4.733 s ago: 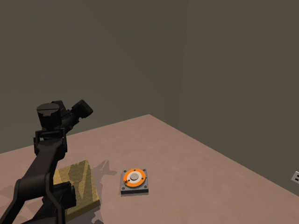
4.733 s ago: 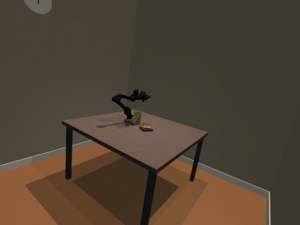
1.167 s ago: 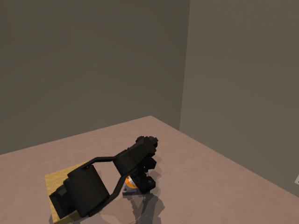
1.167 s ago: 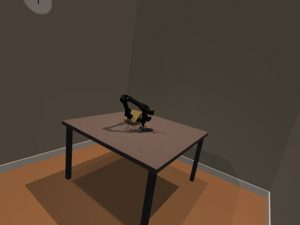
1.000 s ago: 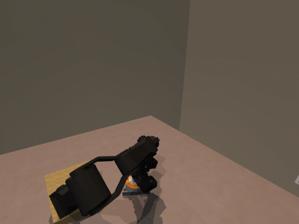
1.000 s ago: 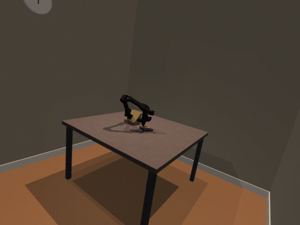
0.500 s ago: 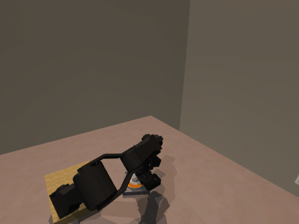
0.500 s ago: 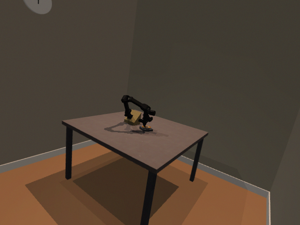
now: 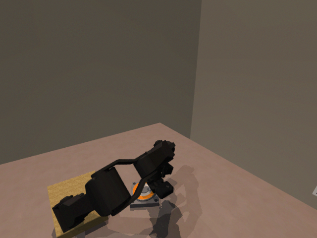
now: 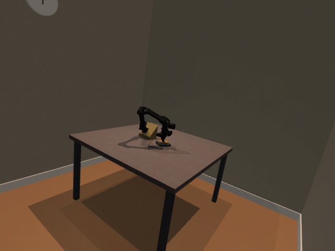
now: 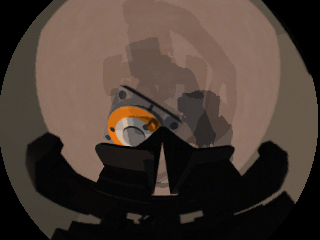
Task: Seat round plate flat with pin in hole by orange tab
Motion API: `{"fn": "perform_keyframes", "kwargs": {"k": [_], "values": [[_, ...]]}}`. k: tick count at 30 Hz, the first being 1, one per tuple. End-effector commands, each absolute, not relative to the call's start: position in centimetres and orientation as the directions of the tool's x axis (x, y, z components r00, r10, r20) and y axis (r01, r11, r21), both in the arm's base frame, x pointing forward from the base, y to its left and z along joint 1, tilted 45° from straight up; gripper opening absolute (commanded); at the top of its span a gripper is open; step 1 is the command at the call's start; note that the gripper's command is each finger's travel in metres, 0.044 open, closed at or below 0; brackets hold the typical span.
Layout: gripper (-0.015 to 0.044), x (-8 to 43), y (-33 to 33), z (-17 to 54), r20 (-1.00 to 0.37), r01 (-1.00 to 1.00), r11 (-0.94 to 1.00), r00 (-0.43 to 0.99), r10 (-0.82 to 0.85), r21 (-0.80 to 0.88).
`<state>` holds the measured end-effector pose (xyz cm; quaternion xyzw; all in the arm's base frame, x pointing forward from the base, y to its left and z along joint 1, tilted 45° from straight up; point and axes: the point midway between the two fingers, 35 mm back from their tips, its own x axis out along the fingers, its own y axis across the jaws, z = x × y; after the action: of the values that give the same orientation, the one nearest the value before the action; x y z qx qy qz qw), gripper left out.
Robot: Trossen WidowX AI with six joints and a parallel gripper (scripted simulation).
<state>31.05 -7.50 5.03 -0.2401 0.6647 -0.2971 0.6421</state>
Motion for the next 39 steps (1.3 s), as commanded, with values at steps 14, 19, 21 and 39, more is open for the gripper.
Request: {"fn": "perform_keyframes", "kwargs": {"k": [14,19,21,39], "values": [[0.0000,32.0,-7.1,4.6,-0.712,0.063,0.709,-0.061,-0.700,-0.703],[0.0000,32.3,-6.9,4.4,-0.712,0.063,0.709,-0.061,-0.700,-0.702],[0.0000,32.4,-6.9,4.4,-0.712,0.063,0.709,-0.061,-0.700,-0.702],[0.0000,32.6,-4.4,6.7,-0.711,0.054,0.709,-0.059,-0.701,-0.703]]}}
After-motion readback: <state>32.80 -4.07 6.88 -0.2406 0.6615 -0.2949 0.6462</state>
